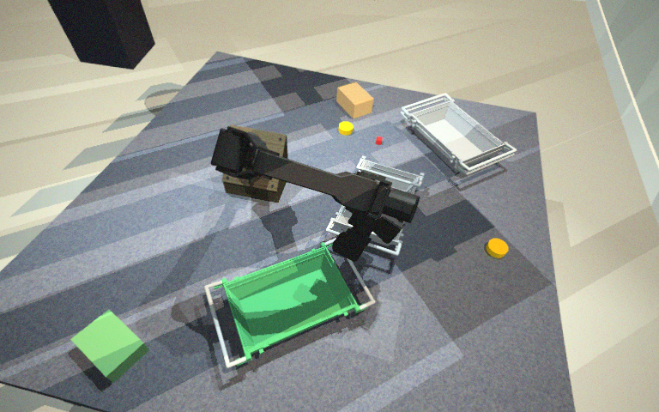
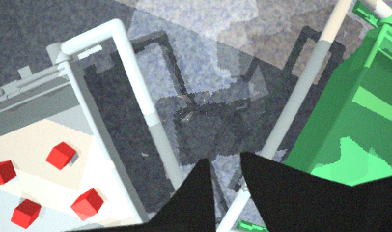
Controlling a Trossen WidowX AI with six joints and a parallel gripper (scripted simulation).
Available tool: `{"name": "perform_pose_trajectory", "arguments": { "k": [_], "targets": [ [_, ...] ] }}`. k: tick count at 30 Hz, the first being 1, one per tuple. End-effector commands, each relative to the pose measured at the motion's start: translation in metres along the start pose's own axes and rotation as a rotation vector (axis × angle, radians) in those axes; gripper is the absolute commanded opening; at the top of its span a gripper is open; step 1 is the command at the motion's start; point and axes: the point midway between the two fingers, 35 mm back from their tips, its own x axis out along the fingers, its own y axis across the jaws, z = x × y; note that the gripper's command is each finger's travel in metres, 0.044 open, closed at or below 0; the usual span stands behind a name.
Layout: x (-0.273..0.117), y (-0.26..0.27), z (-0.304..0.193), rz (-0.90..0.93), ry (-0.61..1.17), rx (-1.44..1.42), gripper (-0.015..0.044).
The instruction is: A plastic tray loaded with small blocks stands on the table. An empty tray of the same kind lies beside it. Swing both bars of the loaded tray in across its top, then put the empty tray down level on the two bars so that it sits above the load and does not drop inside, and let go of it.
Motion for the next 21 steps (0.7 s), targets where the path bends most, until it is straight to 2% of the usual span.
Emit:
{"name": "perform_pose_trajectory", "arguments": {
  "k": [1, 7, 21],
  "targets": [
    [-0.009, 0.030, -0.010, 0.022, 0.055, -0.182, 0.0082],
    [-0.004, 0.030, -0.010, 0.022, 0.055, -0.182, 0.0082],
    [0.050, 0.030, -0.014, 0.019, 0.054, -0.182, 0.0082]
  ]
}}
